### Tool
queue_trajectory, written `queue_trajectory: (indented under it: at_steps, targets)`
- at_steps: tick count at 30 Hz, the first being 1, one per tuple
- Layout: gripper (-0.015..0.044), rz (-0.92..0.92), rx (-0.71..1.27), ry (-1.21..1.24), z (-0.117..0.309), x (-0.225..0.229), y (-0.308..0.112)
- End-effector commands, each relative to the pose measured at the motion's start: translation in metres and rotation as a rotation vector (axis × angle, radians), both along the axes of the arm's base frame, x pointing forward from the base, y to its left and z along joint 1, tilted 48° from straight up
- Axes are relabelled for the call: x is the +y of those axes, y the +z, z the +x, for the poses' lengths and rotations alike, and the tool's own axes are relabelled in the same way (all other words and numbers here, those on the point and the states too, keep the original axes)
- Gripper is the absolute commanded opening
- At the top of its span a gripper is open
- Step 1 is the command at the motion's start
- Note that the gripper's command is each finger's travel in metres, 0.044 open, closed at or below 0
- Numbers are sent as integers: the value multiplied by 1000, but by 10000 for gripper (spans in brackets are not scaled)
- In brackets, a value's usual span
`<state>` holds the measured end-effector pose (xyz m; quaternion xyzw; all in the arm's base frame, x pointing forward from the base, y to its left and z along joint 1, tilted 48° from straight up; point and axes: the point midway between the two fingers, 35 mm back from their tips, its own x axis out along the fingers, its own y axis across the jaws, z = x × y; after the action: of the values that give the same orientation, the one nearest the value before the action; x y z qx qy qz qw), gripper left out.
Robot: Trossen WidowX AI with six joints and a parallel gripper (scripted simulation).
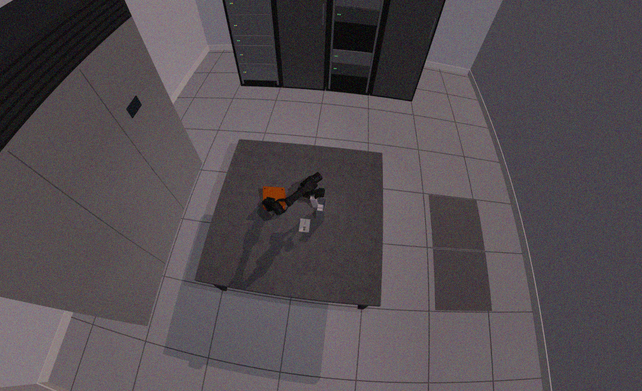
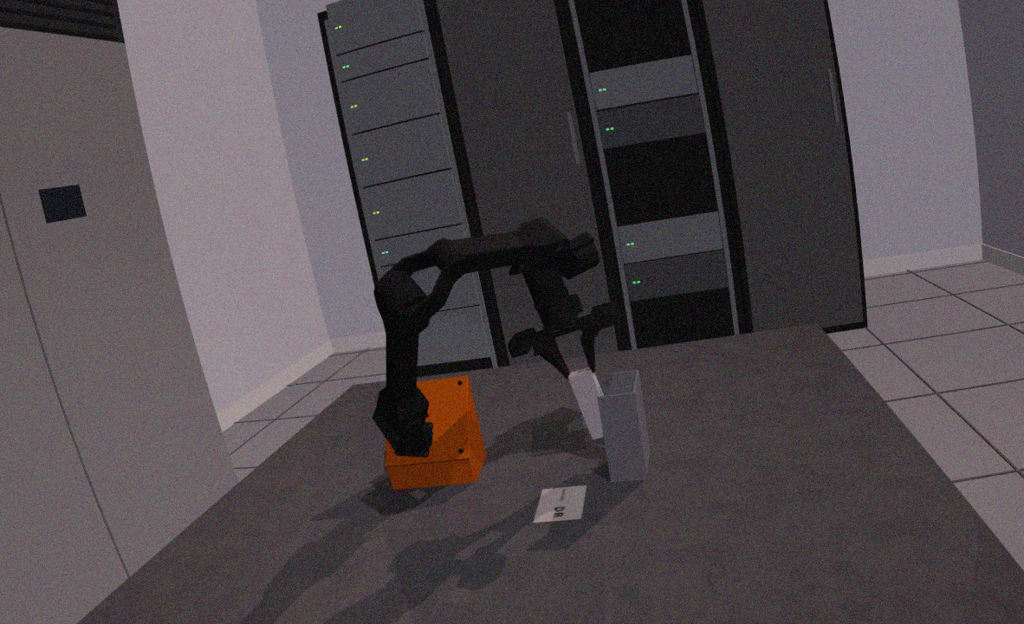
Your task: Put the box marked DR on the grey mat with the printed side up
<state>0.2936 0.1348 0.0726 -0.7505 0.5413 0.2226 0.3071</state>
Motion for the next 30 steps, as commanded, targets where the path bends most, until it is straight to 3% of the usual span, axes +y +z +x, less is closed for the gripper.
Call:
queue_trajectory:
  at_steps: [1, 30]
  targets:
    - [156, -7, 3, 5, 8, 2, 0]
    - [156, -8, 5, 1, 40, -6, -6]
